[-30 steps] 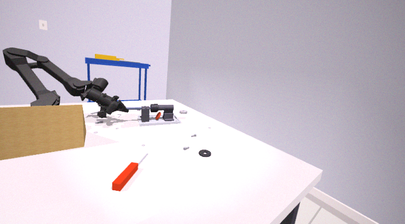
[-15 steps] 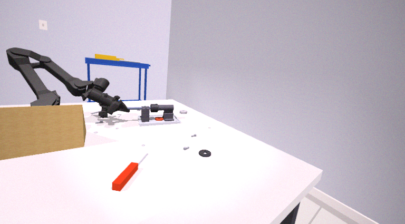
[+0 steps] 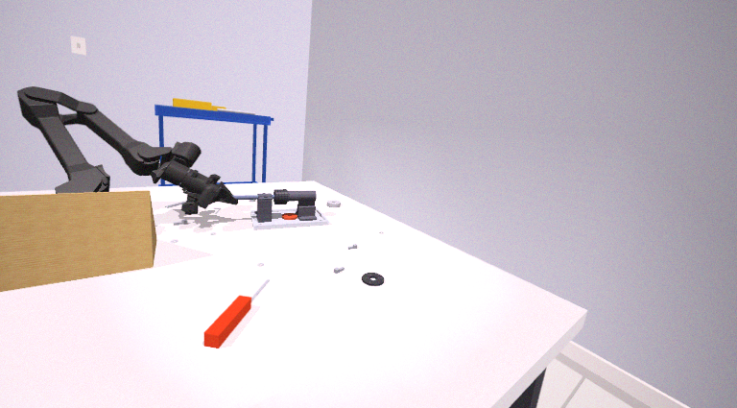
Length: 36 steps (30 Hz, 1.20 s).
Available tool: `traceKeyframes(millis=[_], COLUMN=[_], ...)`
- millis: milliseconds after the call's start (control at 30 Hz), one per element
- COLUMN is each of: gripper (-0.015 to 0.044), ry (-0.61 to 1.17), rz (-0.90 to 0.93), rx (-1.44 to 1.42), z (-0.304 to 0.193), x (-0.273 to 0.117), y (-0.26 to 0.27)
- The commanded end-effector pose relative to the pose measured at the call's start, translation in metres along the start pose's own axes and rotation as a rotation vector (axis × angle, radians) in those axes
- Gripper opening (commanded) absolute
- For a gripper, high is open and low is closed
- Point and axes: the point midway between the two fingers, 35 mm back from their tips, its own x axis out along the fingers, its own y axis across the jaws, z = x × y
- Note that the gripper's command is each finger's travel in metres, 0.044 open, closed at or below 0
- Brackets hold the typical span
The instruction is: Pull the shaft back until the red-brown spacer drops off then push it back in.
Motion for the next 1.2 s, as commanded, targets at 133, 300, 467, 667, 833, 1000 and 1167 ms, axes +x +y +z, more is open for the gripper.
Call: traceKeyframes(millis=[133, 300, 467, 667, 833, 1000, 1167], gripper=[0.0000, 0.0000, 0.0000, 0.0000, 0.0000, 0.0000, 0.0000], ry=[0.000, 0.000, 0.000, 0.000, 0.000, 0.000, 0.001], rz=[0.002, 0.002, 0.002, 0.002, 0.002, 0.002, 0.002], rx=[-0.003, -0.003, -0.003, -0.003, -0.004, -0.004, -0.004], z=[-0.002, -0.003, -0.004, -0.005, -0.006, -0.006, -0.007], x=[0.004, 0.005, 0.007, 0.008, 0.010, 0.011, 0.013], y=[0.000, 0.000, 0.000, 0.000, 0.000, 0.000, 0.000])
